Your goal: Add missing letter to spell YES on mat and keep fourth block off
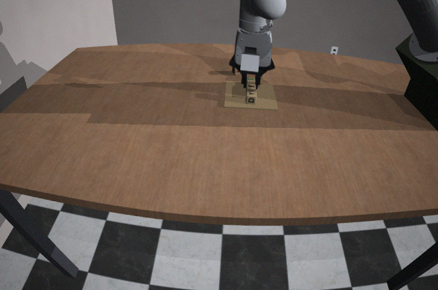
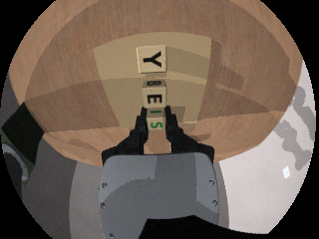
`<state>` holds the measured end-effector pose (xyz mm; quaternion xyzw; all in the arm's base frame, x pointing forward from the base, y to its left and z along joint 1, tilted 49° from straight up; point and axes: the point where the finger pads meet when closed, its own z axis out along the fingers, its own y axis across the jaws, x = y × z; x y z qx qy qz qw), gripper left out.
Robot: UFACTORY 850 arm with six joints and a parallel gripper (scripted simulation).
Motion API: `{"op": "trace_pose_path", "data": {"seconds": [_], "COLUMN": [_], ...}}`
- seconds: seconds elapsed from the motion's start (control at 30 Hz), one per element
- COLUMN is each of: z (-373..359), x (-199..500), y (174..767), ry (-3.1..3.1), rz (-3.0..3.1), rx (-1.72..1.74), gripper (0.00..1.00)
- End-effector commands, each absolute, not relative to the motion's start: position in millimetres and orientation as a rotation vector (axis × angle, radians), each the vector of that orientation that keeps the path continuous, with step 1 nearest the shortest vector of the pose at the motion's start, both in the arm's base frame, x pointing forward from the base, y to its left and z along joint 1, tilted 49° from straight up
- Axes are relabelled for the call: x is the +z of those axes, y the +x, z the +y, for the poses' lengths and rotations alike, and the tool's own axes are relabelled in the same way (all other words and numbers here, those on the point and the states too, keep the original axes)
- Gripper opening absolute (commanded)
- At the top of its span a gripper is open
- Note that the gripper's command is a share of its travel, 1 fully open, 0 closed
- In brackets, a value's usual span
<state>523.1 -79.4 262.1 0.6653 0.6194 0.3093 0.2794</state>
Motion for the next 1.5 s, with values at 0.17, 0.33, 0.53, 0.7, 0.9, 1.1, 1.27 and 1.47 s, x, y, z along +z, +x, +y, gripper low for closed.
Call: {"op": "trace_pose_path", "data": {"seconds": [0.17,0.33,0.53,0.7,0.9,1.1,1.27,1.47], "z": [-79.5,-79.5,-79.5,-79.5,-79.5,-79.5,-79.5,-79.6], "x": [262.5,262.5,262.5,262.5,262.5,262.5,262.5,269.3], "y": [523.2,523.2,523.2,523.2,523.2,523.2,523.2,515.3], "ry": [1.784,1.784,1.784,1.784,1.784,1.784,1.784,1.784], "rz": [1.661,1.661,1.661,1.661,1.661,1.661,1.661,1.661], "rx": [0.830,0.830,0.830,0.830,0.830,0.830,0.830,0.830], "gripper": [0.21,0.21,0.30,0.34,0.42,0.42,0.42,0.42]}}
